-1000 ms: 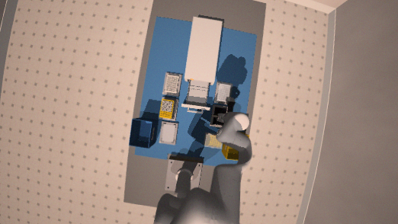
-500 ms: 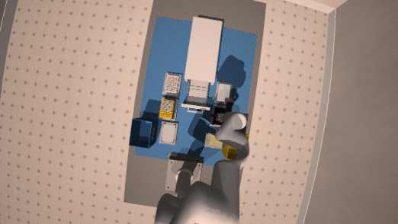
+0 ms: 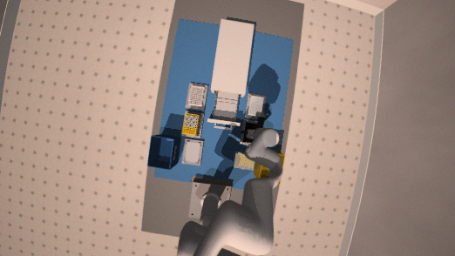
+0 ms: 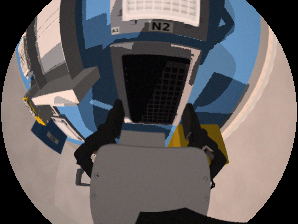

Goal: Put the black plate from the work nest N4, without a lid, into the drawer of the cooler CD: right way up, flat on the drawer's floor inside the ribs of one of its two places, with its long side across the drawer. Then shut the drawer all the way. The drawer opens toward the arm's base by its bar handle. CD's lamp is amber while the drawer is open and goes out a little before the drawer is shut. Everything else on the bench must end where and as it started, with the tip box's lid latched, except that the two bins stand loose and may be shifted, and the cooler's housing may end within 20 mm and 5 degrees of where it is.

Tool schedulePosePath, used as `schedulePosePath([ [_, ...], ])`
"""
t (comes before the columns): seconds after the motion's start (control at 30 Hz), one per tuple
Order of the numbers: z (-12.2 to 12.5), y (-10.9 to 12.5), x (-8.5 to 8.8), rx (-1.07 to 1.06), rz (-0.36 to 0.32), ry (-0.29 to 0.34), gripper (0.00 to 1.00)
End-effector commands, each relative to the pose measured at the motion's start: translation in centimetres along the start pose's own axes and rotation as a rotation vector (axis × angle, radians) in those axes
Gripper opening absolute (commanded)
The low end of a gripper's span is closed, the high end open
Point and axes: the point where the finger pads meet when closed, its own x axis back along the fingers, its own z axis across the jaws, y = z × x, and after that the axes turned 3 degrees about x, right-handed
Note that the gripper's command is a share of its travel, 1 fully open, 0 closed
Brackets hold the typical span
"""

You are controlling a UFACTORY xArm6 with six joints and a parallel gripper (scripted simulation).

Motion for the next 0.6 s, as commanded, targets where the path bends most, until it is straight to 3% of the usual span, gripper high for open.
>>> schedulePosePath([
  [0.0, 0.09, -0.19, 0.10, 0.000, 0.005, 0.002, 1.00],
  [0.57, 0.09, -0.19, -0.43, 0.000, 0.005, 0.002, 1.00],
])
